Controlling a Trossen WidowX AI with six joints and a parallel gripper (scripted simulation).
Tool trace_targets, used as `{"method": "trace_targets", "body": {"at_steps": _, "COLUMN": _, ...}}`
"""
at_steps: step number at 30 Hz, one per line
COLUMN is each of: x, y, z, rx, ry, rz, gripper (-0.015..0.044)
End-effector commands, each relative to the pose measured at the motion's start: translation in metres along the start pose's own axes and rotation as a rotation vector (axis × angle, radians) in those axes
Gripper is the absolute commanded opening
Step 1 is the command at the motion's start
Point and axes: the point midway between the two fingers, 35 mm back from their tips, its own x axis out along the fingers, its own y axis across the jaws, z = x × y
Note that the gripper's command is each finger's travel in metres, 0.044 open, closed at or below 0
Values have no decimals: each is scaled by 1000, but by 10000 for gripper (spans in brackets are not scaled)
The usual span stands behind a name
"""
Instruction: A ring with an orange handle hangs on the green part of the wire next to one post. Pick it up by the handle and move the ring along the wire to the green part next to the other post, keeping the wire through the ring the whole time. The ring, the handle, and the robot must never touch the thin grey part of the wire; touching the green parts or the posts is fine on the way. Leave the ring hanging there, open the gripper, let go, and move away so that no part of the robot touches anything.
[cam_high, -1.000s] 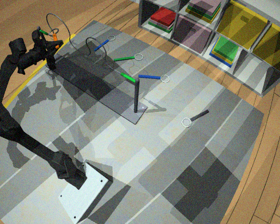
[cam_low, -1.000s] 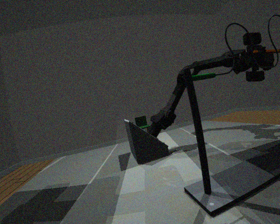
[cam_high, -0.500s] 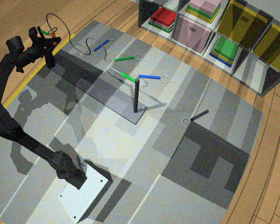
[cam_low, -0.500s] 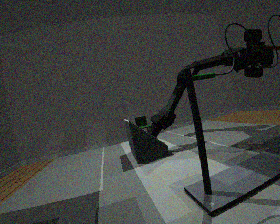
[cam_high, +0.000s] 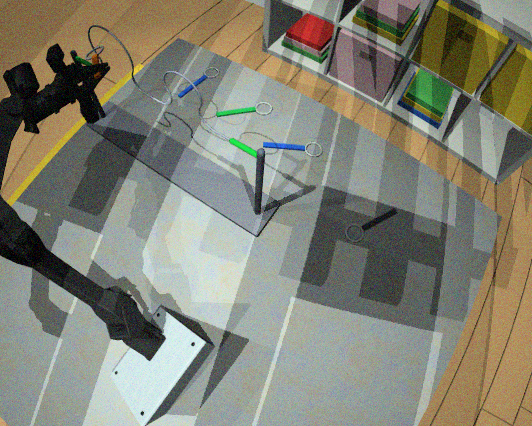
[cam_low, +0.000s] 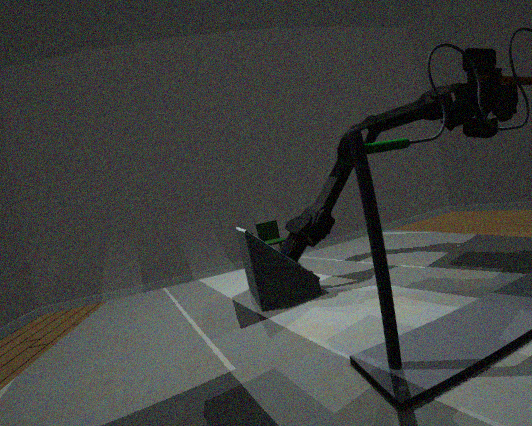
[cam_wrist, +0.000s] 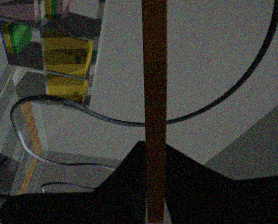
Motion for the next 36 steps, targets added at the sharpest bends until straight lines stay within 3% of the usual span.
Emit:
{"method": "trace_targets", "body": {"at_steps": 1, "x": 2, "y": 1, "z": 3, "rx": 21, "ry": 0, "rz": 21, "gripper": -150}}
{"method": "trace_targets", "body": {"at_steps": 36, "x": 1, "y": 11, "z": 5, "rx": 409, "ry": -18, "rz": 262, "gripper": -150}}
